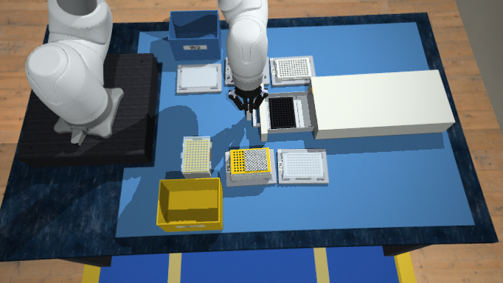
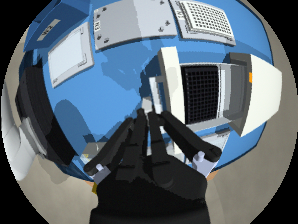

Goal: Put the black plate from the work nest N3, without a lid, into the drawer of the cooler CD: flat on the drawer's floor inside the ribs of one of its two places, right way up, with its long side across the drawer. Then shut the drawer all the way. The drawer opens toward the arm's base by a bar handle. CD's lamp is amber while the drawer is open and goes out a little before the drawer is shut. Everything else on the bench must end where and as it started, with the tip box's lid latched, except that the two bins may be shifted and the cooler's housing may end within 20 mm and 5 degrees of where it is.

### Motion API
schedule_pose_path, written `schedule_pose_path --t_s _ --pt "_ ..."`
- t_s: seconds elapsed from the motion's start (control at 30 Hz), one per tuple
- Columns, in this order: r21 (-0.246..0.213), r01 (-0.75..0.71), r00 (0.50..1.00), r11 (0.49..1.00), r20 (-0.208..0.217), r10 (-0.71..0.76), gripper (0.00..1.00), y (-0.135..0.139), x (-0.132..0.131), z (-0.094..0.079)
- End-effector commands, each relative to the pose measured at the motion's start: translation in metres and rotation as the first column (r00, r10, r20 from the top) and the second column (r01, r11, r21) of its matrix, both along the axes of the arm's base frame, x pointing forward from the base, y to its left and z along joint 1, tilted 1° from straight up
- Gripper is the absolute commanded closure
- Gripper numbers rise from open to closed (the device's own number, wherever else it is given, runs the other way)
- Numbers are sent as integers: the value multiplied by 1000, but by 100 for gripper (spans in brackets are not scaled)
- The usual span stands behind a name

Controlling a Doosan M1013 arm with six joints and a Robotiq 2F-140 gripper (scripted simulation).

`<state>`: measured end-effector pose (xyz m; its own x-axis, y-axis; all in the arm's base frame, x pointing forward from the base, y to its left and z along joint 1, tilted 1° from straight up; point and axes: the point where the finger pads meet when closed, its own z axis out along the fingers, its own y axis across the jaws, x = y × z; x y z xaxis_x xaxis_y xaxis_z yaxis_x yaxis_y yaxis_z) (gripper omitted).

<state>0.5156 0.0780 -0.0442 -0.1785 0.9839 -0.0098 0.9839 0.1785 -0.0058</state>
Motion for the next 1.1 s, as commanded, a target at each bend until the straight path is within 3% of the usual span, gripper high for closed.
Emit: schedule_pose_path --t_s 0.0,1.07 --pt "0 0 1000 1000 0 0 100 1 3 0" --pt "0 0 1000 1000 0 0 100 7 40 0"
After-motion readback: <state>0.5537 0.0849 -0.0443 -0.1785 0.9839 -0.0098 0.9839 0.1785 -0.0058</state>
